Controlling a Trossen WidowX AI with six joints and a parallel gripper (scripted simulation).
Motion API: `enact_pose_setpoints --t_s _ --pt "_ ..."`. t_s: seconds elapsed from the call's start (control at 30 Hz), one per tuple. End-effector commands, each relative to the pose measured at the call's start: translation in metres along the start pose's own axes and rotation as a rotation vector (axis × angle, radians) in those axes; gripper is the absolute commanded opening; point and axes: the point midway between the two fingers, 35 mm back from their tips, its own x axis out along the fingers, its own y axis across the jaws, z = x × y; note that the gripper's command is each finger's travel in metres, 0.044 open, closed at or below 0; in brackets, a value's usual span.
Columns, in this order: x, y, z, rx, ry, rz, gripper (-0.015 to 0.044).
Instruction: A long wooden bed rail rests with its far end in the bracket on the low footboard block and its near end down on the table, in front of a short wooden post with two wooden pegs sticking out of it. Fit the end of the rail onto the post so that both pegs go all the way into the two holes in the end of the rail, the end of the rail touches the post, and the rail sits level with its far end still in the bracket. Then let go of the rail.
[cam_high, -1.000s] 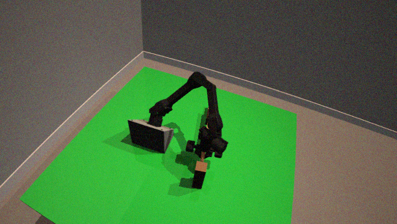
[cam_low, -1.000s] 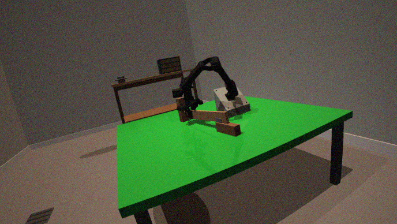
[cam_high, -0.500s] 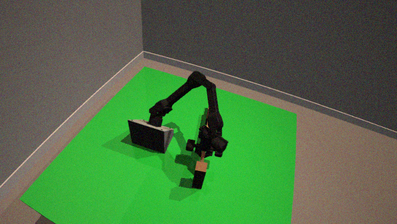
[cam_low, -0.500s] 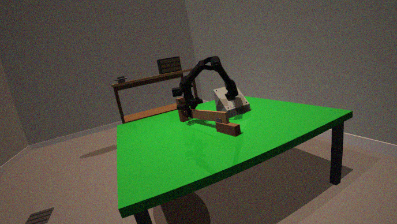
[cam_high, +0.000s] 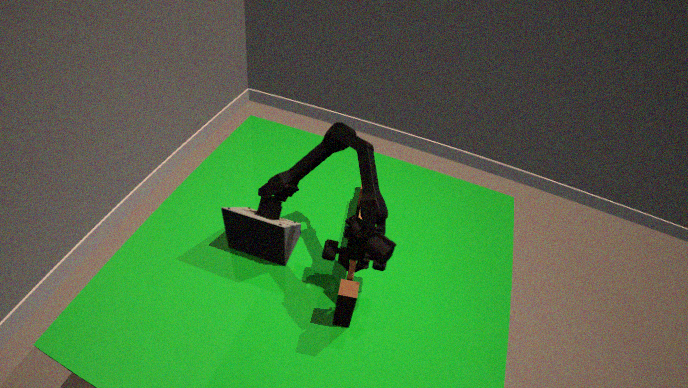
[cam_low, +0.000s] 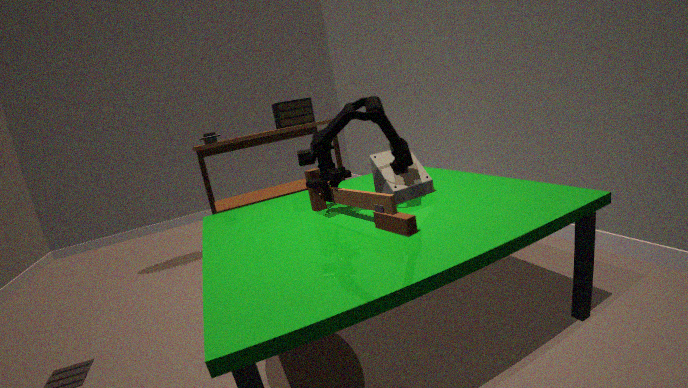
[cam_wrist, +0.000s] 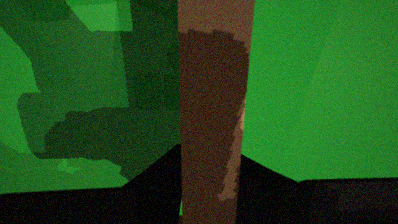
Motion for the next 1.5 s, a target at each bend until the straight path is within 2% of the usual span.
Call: enact_pose_setpoints --t_s 0.0,1.47 --pt "-0.0050 -0.0012 -0.0009 0.000 -0.002 -0.010 0.0000" --pt "-0.0087 -0.0003 -0.0009 0.000 -0.002 -0.010 0.0000"
